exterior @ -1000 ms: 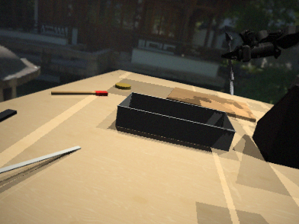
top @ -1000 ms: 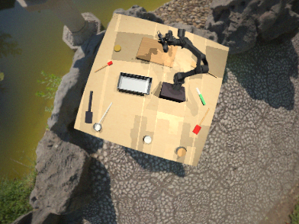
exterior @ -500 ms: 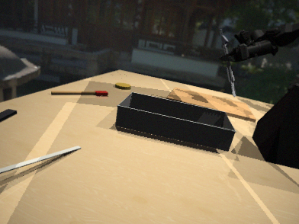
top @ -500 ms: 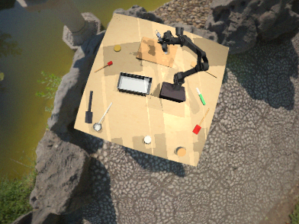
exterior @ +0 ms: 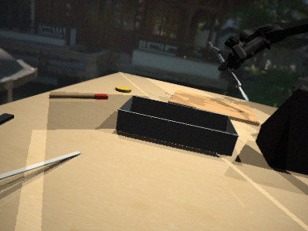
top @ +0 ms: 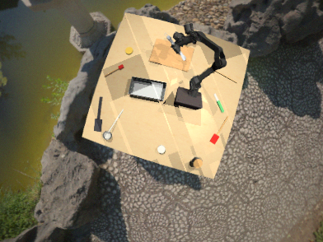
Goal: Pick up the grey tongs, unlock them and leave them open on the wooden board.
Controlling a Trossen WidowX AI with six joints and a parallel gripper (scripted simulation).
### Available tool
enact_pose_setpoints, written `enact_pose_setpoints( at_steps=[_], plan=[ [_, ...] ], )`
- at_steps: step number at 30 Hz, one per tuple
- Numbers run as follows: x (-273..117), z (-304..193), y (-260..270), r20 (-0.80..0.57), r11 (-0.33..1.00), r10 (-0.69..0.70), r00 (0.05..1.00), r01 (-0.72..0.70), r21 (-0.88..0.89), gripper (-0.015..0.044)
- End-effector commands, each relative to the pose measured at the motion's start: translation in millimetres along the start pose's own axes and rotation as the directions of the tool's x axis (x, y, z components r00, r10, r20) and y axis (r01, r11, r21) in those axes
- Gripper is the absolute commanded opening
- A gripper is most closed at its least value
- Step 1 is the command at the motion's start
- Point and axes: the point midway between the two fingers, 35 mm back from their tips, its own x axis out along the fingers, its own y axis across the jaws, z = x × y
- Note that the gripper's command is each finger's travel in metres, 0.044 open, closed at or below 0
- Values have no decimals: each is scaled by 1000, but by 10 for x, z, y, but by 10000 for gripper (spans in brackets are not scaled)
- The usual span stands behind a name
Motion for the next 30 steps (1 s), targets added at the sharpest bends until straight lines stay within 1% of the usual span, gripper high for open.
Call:
enact_pose_setpoints(
  at_steps=[1,8,16,24,30],
  plan=[
    [62,-14,12,-85,1000,11,996,-9,27,-150],
    [124,-59,31,-249,999,10,969,2,48,-150],
    [149,-83,45,-420,999,-23,907,37,26,-150],
    [137,-57,37,-556,995,-97,825,86,-46,-150],
    [108,4,18,-629,983,-180,756,124,-132,-150]
  ],
)
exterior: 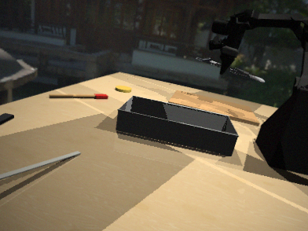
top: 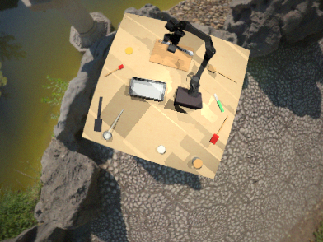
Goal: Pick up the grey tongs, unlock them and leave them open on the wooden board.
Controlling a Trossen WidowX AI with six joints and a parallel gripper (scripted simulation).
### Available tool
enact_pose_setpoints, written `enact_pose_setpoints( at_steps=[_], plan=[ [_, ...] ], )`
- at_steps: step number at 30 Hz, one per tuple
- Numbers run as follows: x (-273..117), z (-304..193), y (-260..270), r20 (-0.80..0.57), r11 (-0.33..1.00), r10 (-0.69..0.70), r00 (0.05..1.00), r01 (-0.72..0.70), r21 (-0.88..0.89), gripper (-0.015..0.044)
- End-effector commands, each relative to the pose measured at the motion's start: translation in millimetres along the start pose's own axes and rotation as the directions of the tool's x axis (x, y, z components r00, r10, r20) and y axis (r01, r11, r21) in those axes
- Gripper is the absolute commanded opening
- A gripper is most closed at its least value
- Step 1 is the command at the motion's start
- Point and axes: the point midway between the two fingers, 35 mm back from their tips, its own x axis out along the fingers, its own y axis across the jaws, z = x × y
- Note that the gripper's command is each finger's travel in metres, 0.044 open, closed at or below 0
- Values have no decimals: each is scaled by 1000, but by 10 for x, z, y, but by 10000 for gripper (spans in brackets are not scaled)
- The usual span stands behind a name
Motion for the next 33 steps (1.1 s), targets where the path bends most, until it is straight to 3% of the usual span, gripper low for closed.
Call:
enact_pose_setpoints(
  at_steps=[1,7,33],
  plan=[
    [-32,36,-16,-59,998,-56,997,54,-31,-150],
    [-99,85,-46,-113,989,-136,984,128,-79,-150],
    [162,101,-73,-114,990,-130,985,122,-76,-150]
  ],
)
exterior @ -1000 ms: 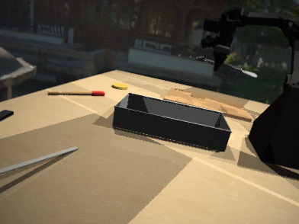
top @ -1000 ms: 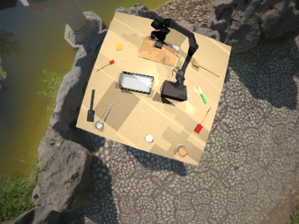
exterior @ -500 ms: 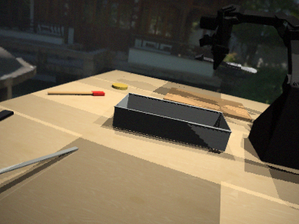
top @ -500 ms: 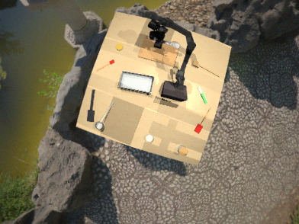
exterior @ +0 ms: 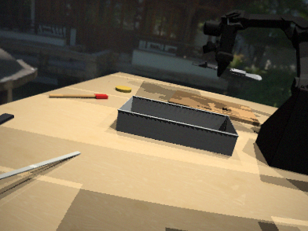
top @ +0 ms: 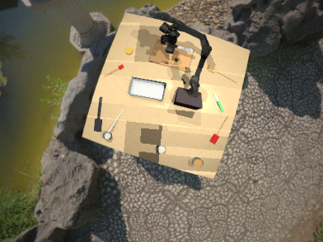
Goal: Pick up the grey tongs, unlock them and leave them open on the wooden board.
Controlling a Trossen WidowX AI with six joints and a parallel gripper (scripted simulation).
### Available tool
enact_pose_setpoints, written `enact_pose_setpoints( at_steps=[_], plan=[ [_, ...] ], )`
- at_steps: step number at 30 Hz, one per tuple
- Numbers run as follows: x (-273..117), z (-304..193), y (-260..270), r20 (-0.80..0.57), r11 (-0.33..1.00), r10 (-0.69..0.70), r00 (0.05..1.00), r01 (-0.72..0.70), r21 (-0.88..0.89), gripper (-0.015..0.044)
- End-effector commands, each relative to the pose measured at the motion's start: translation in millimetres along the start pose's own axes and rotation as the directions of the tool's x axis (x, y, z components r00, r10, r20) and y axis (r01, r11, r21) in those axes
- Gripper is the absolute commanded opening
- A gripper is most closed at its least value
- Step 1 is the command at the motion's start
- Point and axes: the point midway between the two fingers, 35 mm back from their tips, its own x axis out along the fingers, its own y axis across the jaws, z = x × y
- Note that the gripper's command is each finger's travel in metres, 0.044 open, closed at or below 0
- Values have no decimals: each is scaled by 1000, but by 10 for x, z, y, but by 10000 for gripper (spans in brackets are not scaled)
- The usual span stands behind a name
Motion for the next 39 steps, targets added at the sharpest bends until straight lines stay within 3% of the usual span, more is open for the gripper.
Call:
enact_pose_setpoints(
  at_steps=[1,39],
  plan=[
    [59,4,4,1,1000,4,1000,-4,-3,-150],
    [674,3,-5,3,1000,1,1000,-1,-2,-150]
  ],
)
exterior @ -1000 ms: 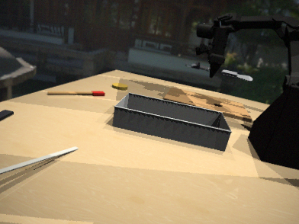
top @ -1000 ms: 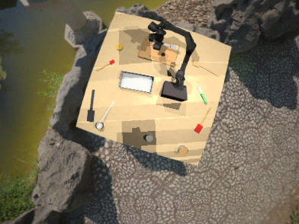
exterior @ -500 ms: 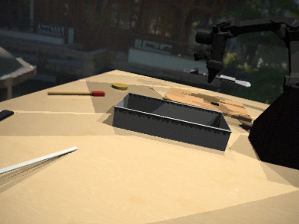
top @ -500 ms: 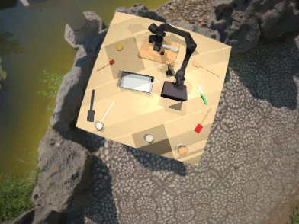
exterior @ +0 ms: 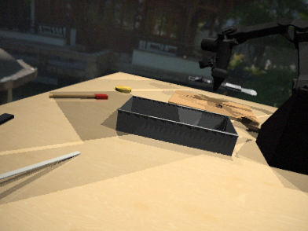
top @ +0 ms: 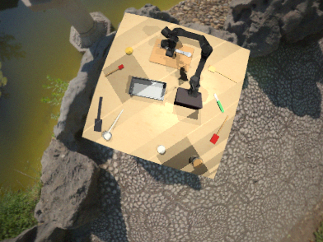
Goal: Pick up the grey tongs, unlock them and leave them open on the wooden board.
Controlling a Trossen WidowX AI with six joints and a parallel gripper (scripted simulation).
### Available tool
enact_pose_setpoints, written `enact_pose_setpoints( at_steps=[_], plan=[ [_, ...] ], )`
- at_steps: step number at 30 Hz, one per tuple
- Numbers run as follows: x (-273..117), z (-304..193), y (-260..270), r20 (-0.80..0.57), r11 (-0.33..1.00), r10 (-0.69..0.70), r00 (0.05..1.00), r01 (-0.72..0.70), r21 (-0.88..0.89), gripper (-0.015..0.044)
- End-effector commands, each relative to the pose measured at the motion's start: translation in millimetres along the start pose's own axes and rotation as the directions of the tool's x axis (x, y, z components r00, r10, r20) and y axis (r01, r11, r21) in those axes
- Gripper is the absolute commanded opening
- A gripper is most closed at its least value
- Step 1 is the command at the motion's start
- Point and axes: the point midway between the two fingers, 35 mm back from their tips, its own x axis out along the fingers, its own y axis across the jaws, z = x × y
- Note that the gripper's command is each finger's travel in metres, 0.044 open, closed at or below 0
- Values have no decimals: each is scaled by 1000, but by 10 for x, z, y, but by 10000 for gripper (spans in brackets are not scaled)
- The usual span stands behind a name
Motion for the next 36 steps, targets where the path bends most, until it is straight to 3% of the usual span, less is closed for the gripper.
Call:
enact_pose_setpoints(
  at_steps=[1,20,36],
  plan=[
    [60,-10,3,2,1000,1,1000,-1,-3,-150],
    [276,-49,-4,3,1000,-5,1000,5,-5,-150],
    [271,-49,-5,0,1000,-7,1000,7,-2,270]
  ],
)
